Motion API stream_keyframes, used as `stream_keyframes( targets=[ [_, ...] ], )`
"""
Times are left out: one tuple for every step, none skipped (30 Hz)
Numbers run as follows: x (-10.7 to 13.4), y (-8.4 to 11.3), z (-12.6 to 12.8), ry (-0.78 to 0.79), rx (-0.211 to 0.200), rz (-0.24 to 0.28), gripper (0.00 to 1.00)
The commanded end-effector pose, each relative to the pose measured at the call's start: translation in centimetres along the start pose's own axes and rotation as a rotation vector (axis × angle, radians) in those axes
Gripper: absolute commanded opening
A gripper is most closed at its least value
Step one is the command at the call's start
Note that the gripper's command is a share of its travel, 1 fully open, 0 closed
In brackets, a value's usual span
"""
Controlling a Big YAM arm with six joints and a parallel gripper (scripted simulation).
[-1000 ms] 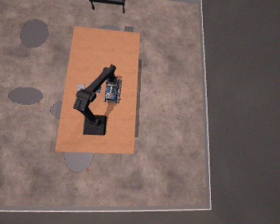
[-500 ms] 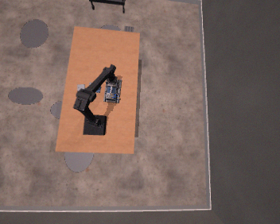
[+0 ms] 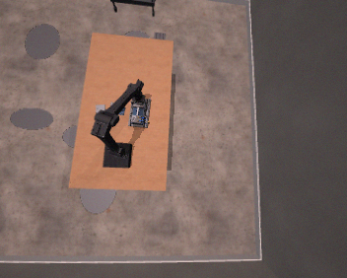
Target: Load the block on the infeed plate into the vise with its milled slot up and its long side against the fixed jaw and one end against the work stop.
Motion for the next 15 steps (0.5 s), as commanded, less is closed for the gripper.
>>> stream_keyframes(
  targets=[
    [-0.43,0.35,-0.97,-0.005,0.007,-0.019,0.00],
    [-0.42,0.33,-0.97,-0.005,0.007,-0.019,0.00],
    [-0.42,0.33,-0.97,-0.005,0.007,-0.019,0.00],
    [-0.42,0.33,-0.97,-0.005,0.007,-0.019,0.00],
    [-0.88,0.77,-1.07,-0.005,0.009,-0.030,0.00],
    [-0.91,0.81,-1.08,-0.005,0.010,-0.032,0.00],
    [-0.91,0.91,-1.08,-0.005,0.010,-0.034,0.00],
    [-0.90,0.91,-1.08,-0.005,0.010,-0.034,0.00],
    [-0.89,0.89,-1.08,-0.005,0.010,-0.033,0.00],
    [-0.88,0.87,-1.07,-0.005,0.010,-0.033,0.00],
    [-0.87,0.84,-1.07,-0.005,0.010,-0.033,0.00],
    [-0.86,0.82,-1.07,-0.005,0.010,-0.033,0.00],
    [-0.85,0.80,-1.07,-0.005,0.010,-0.032,0.00],
    [-0.84,0.78,-1.06,-0.005,0.010,-0.032,0.00],
    [-0.83,0.75,-1.06,-0.005,0.010,-0.032,0.00]
  ],
)
Point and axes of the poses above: the point where the finger pads meet when closed, its own y axis back along the fingers, its own z axis across the jaws, x = y × z, the point moved 6 cm from there along y, back along the fingers, and after that the axes turned 1 degree about -y, right-handed, at the moved point
